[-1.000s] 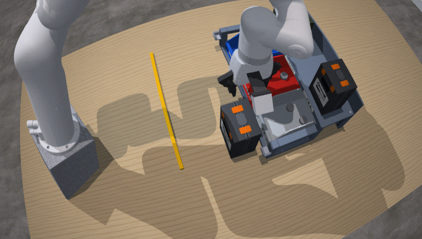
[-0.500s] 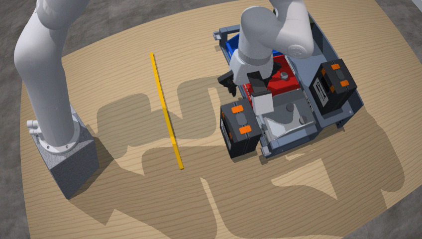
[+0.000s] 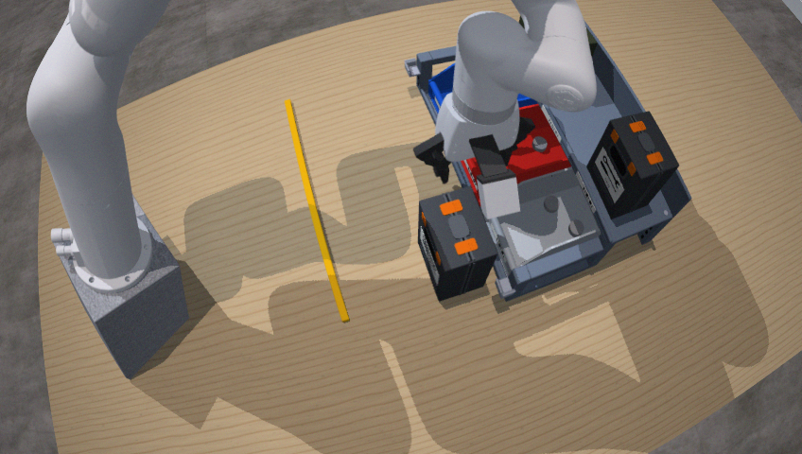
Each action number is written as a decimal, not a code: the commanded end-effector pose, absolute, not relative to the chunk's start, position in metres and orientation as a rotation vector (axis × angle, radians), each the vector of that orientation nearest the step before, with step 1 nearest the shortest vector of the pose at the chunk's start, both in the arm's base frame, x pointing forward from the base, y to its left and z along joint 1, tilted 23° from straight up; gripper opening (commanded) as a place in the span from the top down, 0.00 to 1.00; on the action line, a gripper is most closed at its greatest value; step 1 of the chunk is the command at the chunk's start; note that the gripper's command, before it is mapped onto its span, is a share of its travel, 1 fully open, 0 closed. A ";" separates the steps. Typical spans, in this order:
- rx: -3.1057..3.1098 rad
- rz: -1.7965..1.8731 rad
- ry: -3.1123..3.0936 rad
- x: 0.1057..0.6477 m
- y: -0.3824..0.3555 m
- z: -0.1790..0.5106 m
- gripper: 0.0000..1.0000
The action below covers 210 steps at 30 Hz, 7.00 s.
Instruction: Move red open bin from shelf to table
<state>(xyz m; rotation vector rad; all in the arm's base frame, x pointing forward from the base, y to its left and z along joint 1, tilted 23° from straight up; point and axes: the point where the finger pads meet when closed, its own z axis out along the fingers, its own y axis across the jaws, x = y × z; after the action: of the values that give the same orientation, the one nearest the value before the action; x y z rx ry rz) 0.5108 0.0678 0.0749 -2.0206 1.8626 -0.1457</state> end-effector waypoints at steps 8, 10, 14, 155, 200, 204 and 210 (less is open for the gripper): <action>-2.019 -0.149 1.861 0.512 0.068 0.077 0.00; -2.019 -0.149 1.861 0.512 0.068 0.077 0.00; -2.019 -0.149 1.861 0.512 0.068 0.077 0.00; -2.019 -0.149 1.861 0.478 0.062 0.083 1.00; -2.019 -0.148 1.861 0.422 0.060 0.062 1.00; -2.019 -0.149 1.861 0.405 0.059 0.056 1.00; -2.019 -0.148 1.861 0.394 0.059 0.052 1.00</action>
<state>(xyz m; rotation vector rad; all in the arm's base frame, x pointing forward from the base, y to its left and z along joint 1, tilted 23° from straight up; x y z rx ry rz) 0.3929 0.0590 0.0505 -2.0292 1.8733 -0.1417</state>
